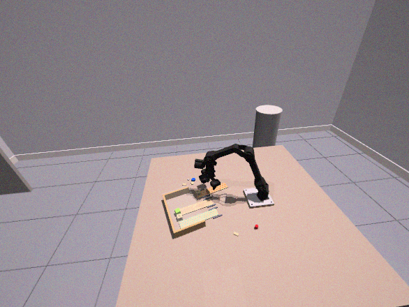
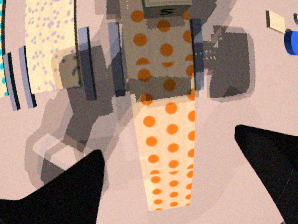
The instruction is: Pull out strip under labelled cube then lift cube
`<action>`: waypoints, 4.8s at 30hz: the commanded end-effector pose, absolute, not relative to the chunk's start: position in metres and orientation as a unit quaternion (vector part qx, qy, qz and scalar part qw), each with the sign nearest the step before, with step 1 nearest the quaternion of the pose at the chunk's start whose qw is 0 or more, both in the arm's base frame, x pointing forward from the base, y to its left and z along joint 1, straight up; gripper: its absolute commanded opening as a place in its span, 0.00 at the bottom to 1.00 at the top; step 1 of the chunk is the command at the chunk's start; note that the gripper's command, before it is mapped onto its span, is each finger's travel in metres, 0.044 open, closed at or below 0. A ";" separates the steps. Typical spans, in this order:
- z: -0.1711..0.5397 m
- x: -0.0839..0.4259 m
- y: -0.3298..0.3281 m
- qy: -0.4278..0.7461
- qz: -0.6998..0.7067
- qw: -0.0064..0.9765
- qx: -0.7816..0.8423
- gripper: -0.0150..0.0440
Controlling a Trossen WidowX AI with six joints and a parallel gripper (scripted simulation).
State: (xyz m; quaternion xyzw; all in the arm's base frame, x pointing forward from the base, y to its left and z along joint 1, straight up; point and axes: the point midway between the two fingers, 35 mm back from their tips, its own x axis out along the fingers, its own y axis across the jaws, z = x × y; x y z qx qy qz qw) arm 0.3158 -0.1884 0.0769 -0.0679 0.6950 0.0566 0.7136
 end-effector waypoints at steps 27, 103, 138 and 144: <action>0.095 0.416 -0.182 0.692 0.053 0.716 -0.068 0.91; 0.083 0.359 -0.156 0.694 0.054 0.715 -0.067 0.25; 0.111 0.277 -0.120 0.696 0.055 0.713 -0.066 0.25; 0.114 0.276 -0.120 0.696 0.055 0.713 -0.066 0.25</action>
